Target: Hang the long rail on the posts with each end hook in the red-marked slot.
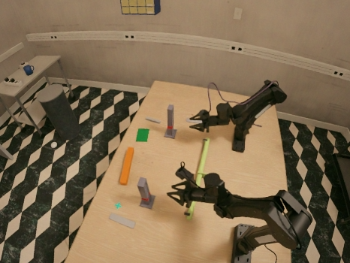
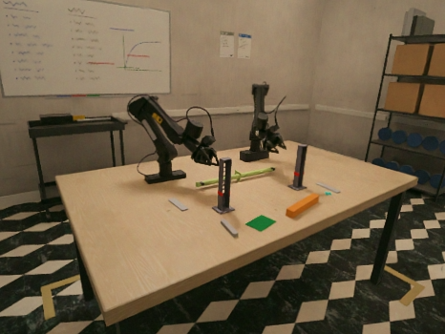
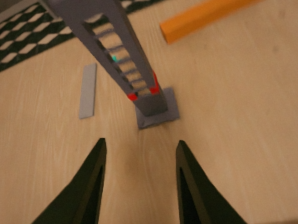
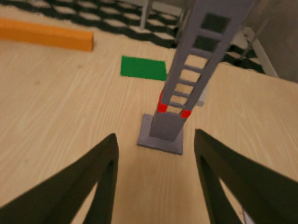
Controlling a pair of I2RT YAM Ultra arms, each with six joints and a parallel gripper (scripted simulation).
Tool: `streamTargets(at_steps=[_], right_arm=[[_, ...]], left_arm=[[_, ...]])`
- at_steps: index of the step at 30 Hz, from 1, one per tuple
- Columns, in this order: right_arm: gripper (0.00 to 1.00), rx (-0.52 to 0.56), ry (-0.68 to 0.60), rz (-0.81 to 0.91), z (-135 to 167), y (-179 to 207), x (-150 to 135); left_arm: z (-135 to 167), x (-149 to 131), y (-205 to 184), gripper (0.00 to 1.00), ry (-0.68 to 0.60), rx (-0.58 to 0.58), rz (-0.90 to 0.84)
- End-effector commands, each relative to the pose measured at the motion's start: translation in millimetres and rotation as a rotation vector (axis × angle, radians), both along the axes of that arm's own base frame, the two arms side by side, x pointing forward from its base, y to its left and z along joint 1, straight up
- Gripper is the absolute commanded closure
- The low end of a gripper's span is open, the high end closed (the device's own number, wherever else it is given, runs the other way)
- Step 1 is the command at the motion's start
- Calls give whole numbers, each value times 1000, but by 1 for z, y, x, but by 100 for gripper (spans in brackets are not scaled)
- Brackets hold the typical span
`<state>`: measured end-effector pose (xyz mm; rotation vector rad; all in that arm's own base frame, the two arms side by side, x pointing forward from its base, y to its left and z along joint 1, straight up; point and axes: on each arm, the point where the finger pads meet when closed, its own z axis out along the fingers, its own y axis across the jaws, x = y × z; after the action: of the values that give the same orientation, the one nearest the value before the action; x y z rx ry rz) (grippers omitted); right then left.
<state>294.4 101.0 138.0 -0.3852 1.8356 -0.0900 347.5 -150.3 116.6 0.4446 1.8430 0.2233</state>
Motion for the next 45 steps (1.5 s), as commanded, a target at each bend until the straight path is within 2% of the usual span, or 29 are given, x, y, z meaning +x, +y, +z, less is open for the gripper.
streamTargets(at_steps=[1,3,15,17,21,29,36,42,45], right_arm=[[52,-120,92,32,-14,7,-3],[52,-198,140,87,-22,17,-9],[52,-562,310,365,-50,57,-48],[52,-562,310,365,-50,57,-48],[52,-743,377,495,-61,64,-70],[52,-1026,485,698,-78,65,-110],[52,-1087,554,716,-96,51,-124],[52,-1071,535,715,-95,54,-122],[52,-1085,556,722,-104,48,-123]], left_arm=[[-8,-4,-10,52,86,135,-71],[-19,-11,-14,52,137,228,-125],[-59,-50,-25,52,346,607,-391],[-59,-50,-25,52,346,607,-391],[-74,-71,-22,52,438,767,-523],[-105,-114,-16,52,590,958,-731],[-106,-115,-19,52,579,960,-729],[-105,-114,-21,52,582,960,-740],[-106,-106,-24,52,563,944,-726]])
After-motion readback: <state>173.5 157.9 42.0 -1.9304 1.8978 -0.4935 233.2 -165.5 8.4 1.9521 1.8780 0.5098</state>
